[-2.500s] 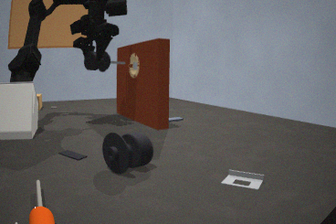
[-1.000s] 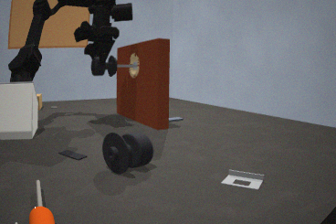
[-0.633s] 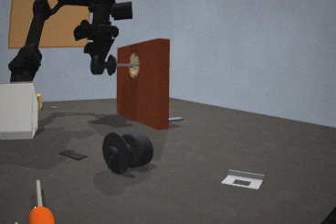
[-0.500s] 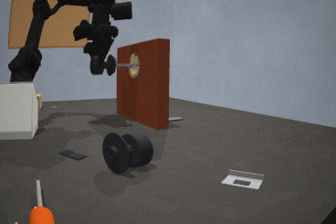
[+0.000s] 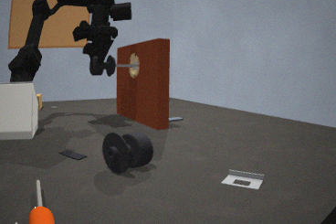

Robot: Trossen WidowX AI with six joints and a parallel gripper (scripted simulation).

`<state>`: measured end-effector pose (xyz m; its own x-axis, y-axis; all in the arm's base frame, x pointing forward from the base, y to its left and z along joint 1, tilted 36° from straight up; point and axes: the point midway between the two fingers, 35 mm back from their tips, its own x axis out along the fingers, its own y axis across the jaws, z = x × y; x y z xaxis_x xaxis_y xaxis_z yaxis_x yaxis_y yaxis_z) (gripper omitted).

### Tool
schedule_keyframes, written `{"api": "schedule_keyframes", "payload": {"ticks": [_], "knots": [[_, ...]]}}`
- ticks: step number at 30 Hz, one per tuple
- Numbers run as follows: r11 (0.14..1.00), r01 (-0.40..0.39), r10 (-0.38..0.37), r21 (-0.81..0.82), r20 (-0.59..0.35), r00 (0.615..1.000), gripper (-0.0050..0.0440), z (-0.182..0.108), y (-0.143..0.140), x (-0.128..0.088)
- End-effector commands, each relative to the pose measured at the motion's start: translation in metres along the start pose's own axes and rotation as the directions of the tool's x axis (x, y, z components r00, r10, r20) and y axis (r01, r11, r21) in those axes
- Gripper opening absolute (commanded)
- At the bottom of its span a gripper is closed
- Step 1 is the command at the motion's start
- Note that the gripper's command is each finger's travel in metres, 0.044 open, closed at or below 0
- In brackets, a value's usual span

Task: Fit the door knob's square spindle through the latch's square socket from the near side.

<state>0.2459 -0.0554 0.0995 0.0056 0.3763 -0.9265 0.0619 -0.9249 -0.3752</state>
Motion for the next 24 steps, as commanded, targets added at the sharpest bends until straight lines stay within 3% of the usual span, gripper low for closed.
{"api": "schedule_keyframes", "payload": {"ticks": [1,24], "knots": [[1.0,0.0,0.0,0.003,-0.011,1.0,0.0,-0.0024,-0.0003,-0.0022],[1.0,-0.003,0.003,0.004,-0.013,1.0,0.0,-0.0082,0.0006,-0.0039]]}}
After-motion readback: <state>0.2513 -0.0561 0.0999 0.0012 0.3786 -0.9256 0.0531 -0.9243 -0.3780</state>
